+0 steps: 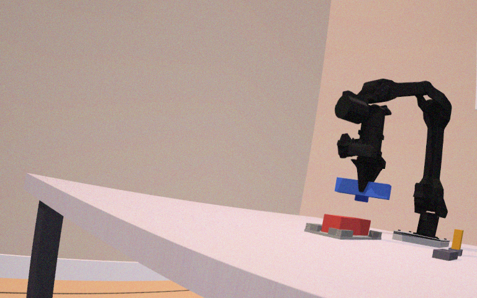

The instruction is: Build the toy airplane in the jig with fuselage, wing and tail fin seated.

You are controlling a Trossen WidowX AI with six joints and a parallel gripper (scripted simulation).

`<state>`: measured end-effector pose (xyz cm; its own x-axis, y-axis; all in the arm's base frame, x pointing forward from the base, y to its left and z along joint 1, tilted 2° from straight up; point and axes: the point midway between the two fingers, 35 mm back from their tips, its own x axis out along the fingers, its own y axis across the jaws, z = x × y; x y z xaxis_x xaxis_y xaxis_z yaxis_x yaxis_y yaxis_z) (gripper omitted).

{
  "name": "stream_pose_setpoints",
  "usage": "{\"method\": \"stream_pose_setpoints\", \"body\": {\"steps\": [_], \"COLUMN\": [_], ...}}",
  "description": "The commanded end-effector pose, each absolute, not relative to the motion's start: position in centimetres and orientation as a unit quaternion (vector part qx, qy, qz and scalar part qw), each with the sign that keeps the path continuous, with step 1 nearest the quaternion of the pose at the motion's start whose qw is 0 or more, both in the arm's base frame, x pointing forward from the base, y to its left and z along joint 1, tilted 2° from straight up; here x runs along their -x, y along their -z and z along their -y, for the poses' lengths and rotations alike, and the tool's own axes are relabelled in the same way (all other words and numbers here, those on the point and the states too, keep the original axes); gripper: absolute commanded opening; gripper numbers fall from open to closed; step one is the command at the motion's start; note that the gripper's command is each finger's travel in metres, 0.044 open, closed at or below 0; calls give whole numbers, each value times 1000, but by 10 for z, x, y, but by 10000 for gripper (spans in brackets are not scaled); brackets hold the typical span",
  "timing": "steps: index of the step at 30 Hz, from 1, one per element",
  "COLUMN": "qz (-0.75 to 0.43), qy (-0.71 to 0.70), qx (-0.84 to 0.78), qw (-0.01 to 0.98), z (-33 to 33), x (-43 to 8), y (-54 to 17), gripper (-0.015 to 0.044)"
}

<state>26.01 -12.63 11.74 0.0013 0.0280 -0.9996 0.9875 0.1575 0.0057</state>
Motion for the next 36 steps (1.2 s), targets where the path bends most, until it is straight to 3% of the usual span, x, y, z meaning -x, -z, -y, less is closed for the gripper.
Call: {"method": "stream_pose_setpoints", "body": {"steps": [1, 9, 17, 36], "qz": [-525, -498, -498, -498], "qy": [474, 503, 503, 503], "qx": [-487, -514, -514, -514], "qw": [513, 485, 485, 485], "z": [136, 148, 148, 148], "x": [-250, -235, -235, -236], "y": [-114, -109, -109, -102], "gripper": [0, 0, 195, 195]}}
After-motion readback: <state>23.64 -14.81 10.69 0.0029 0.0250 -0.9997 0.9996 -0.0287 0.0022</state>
